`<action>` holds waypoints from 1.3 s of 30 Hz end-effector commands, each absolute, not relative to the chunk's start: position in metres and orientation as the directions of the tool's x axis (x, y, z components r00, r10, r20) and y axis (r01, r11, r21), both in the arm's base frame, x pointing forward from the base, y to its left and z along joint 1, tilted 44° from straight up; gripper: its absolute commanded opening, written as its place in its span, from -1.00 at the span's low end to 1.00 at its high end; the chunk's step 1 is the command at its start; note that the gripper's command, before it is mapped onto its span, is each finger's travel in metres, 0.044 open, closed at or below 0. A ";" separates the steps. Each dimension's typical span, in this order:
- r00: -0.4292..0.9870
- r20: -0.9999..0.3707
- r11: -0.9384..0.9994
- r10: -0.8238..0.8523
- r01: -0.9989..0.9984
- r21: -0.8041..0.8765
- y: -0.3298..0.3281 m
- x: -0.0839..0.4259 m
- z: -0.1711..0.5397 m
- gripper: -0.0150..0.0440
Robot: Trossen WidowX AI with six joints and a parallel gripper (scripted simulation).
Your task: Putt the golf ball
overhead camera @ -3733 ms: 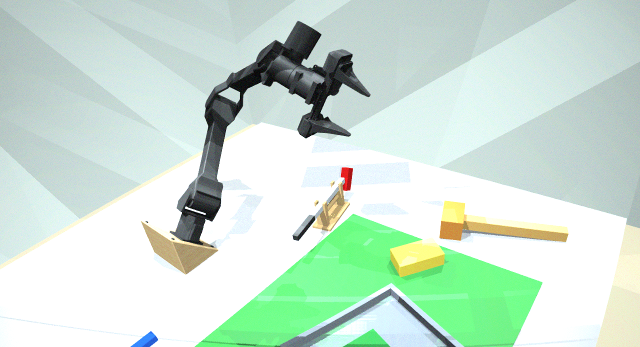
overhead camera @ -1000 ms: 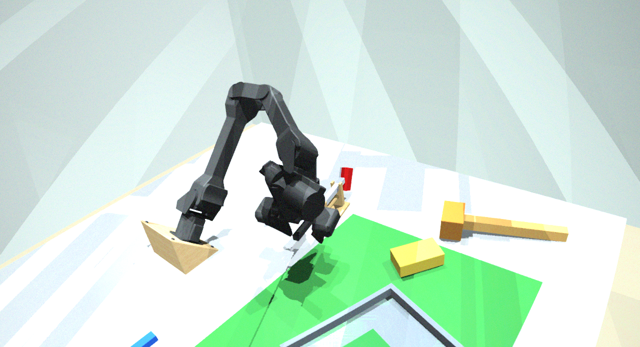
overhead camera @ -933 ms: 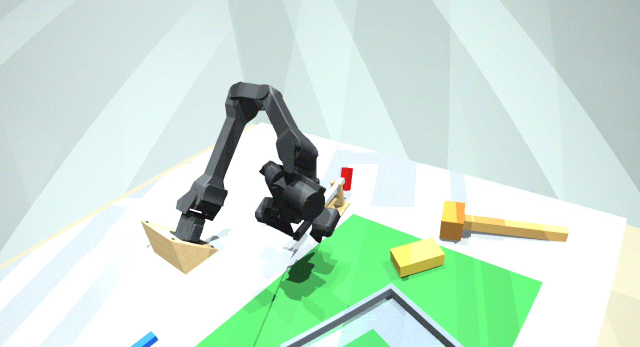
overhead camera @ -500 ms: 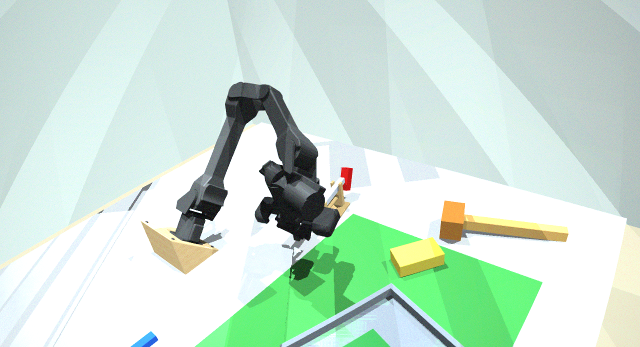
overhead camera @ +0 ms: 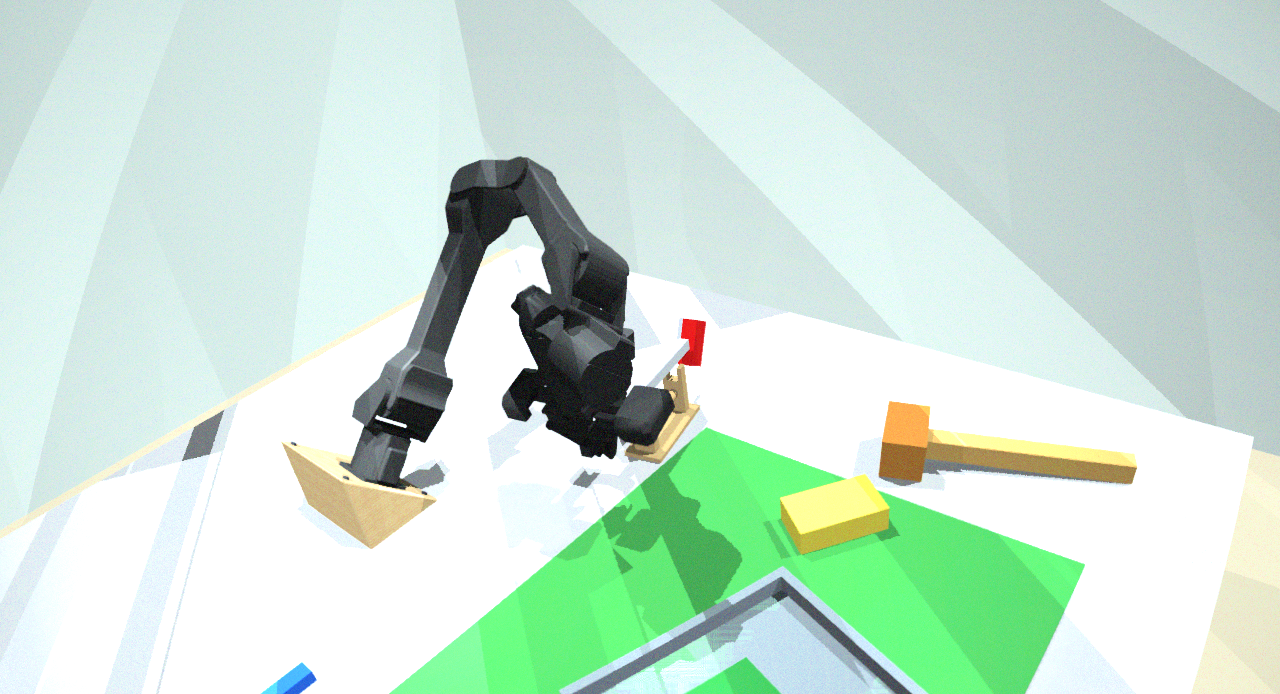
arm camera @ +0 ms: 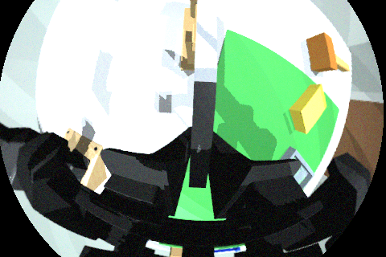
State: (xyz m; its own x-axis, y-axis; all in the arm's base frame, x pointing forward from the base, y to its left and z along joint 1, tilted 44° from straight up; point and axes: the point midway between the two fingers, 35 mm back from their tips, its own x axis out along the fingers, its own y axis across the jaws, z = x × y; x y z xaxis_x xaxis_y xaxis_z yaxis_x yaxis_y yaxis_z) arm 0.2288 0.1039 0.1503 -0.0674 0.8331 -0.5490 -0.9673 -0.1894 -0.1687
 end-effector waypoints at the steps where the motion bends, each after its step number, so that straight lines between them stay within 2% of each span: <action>1: -0.009 -0.560 -0.146 0.828 -0.969 -0.200 0.084 0.231 0.175 -0.49; 7: 0.036 -0.576 -0.107 0.817 -0.971 -0.212 0.063 0.226 0.198 -0.49; 13: 0.028 -0.575 -0.098 0.817 -0.978 -0.186 0.064 0.230 0.191 -0.49; 26: 0.052 -0.640 0.179 0.767 -0.974 0.136 0.006 0.268 0.156 -0.49; 39: 0.052 -0.692 0.452 0.720 -0.791 0.411 -0.060 0.289 0.112 -0.49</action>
State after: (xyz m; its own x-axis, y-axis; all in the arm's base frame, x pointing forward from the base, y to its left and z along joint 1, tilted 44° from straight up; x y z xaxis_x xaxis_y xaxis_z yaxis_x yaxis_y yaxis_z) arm 0.2836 -0.0379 0.1259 0.0507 0.7345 -0.6768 -0.8656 0.3703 0.3370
